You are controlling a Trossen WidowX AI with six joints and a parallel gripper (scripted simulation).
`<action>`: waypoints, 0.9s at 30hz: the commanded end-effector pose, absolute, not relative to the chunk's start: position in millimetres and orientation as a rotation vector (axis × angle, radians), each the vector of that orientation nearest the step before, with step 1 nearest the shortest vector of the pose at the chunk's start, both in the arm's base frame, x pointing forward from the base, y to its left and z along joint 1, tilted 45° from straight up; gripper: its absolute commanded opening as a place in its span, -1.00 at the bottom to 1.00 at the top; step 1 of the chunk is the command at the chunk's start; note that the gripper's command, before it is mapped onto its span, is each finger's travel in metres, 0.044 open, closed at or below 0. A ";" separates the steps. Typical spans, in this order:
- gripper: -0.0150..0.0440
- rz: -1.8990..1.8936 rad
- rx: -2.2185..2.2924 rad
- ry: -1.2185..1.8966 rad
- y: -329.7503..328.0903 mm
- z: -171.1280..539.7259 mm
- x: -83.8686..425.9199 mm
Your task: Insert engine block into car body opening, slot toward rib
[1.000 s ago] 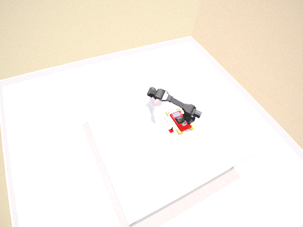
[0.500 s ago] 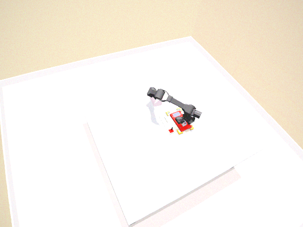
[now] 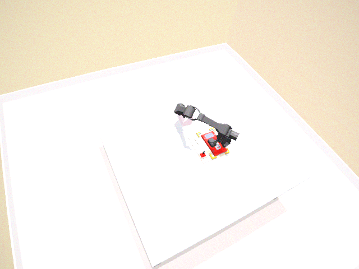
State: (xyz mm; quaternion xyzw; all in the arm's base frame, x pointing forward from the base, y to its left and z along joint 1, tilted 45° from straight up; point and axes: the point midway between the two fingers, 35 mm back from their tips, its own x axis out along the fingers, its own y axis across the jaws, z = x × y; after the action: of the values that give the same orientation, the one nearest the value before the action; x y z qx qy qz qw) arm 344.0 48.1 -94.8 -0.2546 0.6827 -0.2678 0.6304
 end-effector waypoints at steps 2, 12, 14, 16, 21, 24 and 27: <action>1.00 -0.613 -0.583 1.563 48.2 -94.6 344.1; 1.00 -0.610 -0.586 1.562 57.7 -83.9 345.4; 1.00 -0.610 -0.586 1.562 57.7 -83.9 345.4; 0.82 -0.610 -0.586 1.562 57.7 -83.9 345.4; 0.38 -0.610 -0.586 1.562 57.7 -83.9 345.4; 0.11 -0.610 -0.586 1.562 57.7 -83.9 345.4; -0.16 -0.610 -0.586 1.562 57.7 -83.9 345.4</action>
State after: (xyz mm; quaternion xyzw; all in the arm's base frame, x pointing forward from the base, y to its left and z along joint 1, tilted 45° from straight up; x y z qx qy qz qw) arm 345.8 56.8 -84.1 -0.2594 0.6811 -0.2665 0.6307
